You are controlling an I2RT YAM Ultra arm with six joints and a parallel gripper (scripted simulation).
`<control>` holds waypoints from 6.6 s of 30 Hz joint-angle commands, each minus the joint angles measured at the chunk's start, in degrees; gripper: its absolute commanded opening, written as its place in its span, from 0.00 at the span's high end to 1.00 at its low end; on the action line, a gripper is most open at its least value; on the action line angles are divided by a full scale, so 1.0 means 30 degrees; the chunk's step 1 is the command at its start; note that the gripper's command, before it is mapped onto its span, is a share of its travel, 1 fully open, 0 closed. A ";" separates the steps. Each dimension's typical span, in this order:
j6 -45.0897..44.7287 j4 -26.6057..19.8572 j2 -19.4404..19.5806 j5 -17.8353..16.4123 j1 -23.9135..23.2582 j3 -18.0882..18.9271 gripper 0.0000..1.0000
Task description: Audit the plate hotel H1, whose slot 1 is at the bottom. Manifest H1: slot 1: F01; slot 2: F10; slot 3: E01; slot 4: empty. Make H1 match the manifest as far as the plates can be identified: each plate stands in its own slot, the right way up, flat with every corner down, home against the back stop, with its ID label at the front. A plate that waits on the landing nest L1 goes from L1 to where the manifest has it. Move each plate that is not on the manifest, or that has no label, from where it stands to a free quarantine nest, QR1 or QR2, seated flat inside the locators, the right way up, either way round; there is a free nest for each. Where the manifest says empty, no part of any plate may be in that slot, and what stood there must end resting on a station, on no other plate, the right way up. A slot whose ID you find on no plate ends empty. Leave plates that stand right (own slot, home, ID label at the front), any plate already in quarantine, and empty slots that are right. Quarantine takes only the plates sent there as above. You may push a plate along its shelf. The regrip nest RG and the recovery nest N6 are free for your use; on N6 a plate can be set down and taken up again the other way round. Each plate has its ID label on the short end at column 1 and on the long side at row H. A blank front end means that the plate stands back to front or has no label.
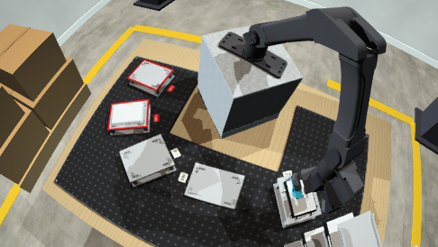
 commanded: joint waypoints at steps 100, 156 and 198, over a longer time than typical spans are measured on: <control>0.0009 0.3066 0.3747 -0.0005 -0.0023 0.0966 0.14; 0.0020 0.0909 0.0805 -0.0003 -0.0013 0.0185 0.14; 0.0033 -0.3235 -0.3239 0.0000 0.0000 0.0290 0.14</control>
